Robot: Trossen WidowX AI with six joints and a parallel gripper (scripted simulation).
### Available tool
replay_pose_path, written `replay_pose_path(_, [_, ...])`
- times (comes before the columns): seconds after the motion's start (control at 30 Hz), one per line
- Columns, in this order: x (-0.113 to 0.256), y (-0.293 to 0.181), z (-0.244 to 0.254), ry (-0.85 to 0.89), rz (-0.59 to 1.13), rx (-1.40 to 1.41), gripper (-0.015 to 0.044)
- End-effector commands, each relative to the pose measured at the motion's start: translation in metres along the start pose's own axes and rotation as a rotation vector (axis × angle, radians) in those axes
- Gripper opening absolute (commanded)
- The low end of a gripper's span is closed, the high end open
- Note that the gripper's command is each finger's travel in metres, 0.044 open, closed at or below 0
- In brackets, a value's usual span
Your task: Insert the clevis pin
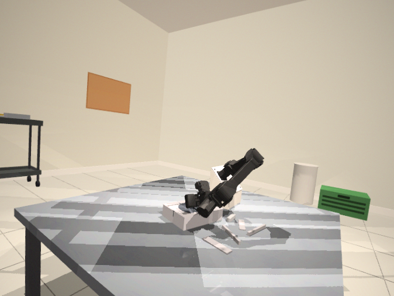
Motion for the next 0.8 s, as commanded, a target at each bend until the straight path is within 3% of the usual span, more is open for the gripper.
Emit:
replay_pose_path(0.0, [0.0002,-0.0004,0.0022,0.005,0.0,0.002,0.0])
replay_pose_path(0.77, [0.0004,-0.0003,0.009,0.006,0.0,0.002,0.0])
Point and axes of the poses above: the point midway between the two fingers, 35 mm back from their tips, its own x axis back along the fingers, its own z axis across the jaws, y = z × x, the point moved 8 cm from there along x, back along the fingers, and after that the axes turned 1 degree about x, right-handed, at the moved point
